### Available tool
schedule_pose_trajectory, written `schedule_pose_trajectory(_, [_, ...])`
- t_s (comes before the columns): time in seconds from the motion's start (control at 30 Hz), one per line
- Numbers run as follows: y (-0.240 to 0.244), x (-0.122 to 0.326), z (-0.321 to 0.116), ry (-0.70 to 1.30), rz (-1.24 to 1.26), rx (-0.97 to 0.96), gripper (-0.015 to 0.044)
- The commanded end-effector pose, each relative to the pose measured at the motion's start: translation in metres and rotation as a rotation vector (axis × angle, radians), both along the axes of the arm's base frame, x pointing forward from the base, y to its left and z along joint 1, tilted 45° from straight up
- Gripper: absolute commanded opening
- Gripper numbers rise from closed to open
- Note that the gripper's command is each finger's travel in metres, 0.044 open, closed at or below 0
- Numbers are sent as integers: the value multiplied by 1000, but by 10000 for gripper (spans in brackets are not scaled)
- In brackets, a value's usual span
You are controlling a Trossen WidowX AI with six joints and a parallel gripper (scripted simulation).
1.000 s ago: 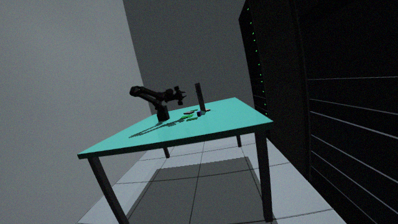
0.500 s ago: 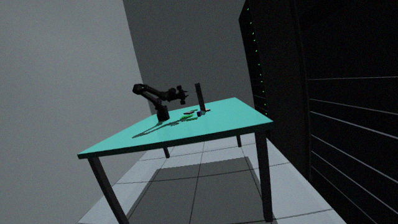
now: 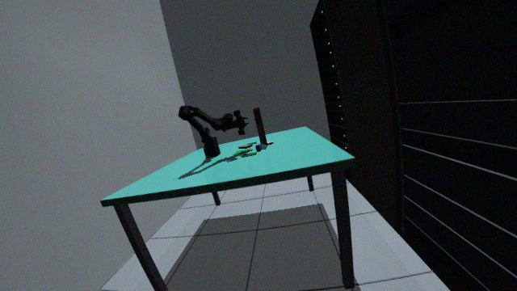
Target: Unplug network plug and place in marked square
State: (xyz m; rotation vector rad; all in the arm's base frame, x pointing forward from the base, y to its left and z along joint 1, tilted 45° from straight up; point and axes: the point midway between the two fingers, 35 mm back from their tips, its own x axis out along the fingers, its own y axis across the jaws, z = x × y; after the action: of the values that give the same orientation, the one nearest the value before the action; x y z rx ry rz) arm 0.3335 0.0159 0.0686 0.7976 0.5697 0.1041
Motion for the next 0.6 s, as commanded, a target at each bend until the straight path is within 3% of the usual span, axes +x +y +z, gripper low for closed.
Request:
schedule_pose_trajectory(0.0, [0, 5, 0, -2, -3, 3, 156])
schedule_pose_trajectory(0.57, [3, 24, -5, 0, -4, 2, 156])
